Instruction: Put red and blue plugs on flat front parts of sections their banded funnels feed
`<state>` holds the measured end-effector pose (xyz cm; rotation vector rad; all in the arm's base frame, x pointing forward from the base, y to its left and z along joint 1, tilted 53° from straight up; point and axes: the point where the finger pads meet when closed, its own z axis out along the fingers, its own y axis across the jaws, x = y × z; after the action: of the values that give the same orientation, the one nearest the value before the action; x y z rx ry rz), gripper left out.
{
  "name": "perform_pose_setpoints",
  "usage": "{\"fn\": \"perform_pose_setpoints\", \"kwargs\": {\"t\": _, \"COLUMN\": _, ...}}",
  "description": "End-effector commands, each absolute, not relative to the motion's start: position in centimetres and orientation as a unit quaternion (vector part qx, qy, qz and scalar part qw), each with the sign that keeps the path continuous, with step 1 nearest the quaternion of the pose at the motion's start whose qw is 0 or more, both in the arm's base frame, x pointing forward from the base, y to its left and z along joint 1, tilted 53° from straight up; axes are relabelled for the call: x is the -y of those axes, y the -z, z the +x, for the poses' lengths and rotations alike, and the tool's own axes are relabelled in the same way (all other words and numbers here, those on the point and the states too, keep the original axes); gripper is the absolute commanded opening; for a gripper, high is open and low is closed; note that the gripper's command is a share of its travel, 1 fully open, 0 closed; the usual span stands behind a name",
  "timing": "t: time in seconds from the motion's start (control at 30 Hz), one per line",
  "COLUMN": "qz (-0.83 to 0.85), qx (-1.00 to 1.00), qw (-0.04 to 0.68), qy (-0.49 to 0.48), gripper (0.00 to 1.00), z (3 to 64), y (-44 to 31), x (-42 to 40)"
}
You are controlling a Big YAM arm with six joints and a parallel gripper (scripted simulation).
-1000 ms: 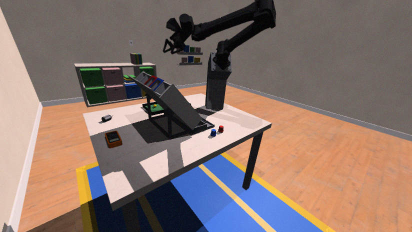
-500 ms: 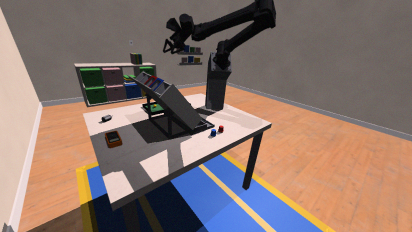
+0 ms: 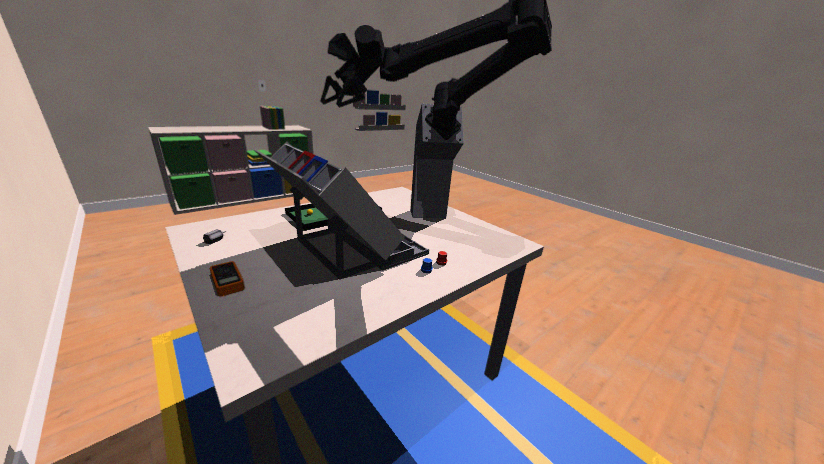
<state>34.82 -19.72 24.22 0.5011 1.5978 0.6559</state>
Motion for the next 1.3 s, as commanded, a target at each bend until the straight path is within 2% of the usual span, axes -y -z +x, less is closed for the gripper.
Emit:
{"fn": "perform_pose_setpoints", "kwargs": {"t": 0.0, "qz": 0.214, "qx": -0.695, "qw": 0.624, "qy": -0.287, "gripper": 1.0, "z": 35.72, "y": -25.34, "x": 20.17}}
{"fn": "perform_pose_setpoints", "kwargs": {"t": 1.27, "qz": 0.215, "qx": -0.695, "qw": 0.623, "qy": -0.288, "gripper": 1.0, "z": 35.56, "y": -25.16, "x": 20.03}}
